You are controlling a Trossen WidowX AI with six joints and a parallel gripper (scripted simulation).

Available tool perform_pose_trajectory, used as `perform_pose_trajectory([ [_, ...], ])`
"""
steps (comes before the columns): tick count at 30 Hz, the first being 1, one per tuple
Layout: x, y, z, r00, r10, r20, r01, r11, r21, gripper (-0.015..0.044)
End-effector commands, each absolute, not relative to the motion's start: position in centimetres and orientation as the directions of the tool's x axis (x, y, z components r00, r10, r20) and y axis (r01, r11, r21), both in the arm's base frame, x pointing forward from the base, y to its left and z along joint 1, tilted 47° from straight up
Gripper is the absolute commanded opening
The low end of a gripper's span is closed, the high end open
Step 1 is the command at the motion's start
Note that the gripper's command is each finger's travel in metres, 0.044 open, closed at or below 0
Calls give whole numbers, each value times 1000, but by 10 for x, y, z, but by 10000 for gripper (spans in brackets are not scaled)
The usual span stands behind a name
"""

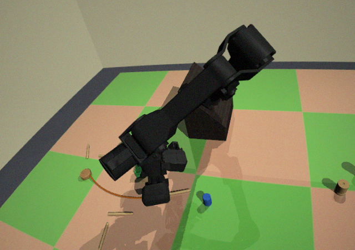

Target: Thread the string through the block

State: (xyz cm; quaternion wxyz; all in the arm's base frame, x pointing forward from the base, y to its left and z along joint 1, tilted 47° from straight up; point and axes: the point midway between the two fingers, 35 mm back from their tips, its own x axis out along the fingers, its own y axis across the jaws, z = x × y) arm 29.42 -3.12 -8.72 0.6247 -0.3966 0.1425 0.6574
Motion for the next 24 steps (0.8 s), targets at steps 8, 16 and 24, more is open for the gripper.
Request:
perform_pose_trajectory([
  [8,292,-14,-101,87,715,-693,-937,-177,-300,124],
  [16,292,-4,-109,87,717,-692,-937,-177,-301,124],
  [24,292,-2,-111,87,717,-691,-937,-177,-301,124],
])
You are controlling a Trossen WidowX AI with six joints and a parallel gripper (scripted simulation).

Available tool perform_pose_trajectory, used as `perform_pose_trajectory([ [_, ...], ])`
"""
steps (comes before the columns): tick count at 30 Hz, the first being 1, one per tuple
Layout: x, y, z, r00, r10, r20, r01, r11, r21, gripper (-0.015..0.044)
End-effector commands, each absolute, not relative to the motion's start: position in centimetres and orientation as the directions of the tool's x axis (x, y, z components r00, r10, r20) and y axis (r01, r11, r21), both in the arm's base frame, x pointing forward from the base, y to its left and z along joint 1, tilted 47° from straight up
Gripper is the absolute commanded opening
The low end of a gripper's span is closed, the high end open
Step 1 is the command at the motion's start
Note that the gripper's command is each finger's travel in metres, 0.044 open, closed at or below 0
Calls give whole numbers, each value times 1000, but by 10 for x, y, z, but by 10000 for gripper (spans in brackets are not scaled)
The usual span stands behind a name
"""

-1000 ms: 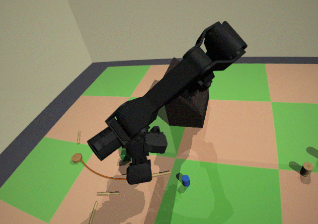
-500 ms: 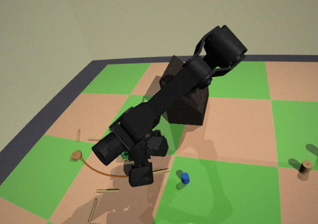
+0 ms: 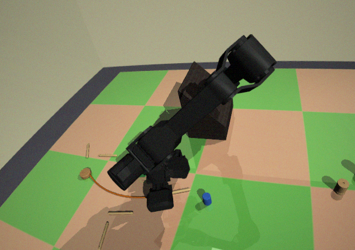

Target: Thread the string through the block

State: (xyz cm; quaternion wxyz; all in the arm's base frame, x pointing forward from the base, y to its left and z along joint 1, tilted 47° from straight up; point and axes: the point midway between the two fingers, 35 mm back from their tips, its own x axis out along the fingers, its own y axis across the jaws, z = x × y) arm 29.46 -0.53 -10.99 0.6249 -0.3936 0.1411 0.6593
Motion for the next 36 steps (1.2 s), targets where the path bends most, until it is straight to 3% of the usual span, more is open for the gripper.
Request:
perform_pose_trajectory([
  [1,292,-2,-111,87,717,-691,-937,-177,-301,124],
  [9,292,-2,-111,87,717,-691,-937,-177,-301,124],
  [14,293,-4,-111,88,714,-695,-936,-180,-303,0],
  [36,293,-17,-100,88,712,-697,-936,-180,-303,0],
])
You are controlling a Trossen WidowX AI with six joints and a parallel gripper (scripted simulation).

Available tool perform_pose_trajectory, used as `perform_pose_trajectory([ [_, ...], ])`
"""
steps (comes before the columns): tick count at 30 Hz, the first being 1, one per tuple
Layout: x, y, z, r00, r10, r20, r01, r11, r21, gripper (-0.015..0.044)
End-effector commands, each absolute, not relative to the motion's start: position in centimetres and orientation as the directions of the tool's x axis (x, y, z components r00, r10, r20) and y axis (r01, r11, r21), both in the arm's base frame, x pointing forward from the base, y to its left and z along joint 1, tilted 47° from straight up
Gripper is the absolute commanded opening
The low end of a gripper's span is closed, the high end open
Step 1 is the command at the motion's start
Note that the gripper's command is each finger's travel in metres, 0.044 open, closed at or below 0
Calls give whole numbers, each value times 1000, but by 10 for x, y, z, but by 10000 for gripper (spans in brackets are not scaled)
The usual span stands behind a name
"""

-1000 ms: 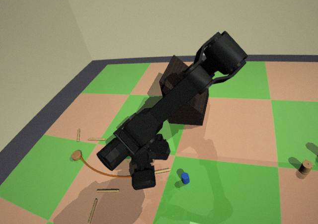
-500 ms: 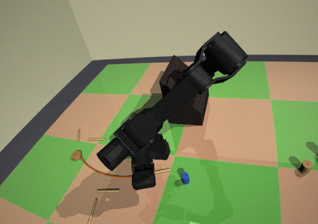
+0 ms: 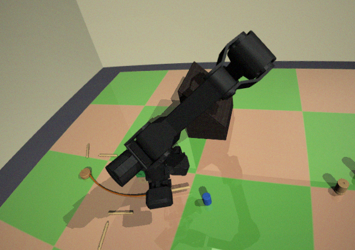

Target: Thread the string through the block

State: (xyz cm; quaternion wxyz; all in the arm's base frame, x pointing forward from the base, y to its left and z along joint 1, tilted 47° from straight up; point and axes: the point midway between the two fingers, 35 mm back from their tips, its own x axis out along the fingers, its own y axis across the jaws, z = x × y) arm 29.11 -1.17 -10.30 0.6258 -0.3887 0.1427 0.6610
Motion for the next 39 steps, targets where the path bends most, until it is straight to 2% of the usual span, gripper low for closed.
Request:
perform_pose_trajectory([
  [1,293,-18,-99,88,712,-697,-936,-180,-303,0],
  [39,287,-45,-72,87,715,-694,-938,-175,-299,0],
])
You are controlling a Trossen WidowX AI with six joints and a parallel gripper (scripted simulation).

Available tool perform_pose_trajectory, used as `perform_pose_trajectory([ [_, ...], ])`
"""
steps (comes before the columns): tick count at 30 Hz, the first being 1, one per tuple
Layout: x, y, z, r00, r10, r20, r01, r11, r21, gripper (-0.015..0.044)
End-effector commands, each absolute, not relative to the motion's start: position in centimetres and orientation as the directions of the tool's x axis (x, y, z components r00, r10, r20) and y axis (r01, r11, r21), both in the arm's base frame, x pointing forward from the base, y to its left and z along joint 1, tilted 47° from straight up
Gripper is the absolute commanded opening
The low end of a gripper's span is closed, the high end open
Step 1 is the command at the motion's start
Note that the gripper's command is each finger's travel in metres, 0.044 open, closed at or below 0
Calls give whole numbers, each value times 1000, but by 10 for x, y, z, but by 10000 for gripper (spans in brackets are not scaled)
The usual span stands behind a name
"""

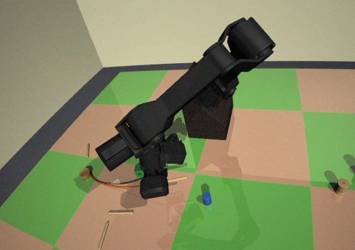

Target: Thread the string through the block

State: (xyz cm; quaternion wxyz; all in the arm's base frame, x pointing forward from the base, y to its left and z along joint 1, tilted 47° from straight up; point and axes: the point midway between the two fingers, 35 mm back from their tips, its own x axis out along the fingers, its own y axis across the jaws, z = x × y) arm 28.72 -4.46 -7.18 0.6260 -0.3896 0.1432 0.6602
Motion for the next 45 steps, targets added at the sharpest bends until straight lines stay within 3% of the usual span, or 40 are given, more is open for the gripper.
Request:
perform_pose_trajectory([
  [1,287,-45,-72,87,715,-694,-938,-175,-299,0],
  [6,288,-46,-73,87,715,-694,-955,-139,-263,0],
  [23,301,-58,-81,86,714,-695,-947,276,166,0],
  [45,316,-74,-93,86,712,-697,-450,652,611,0],
])
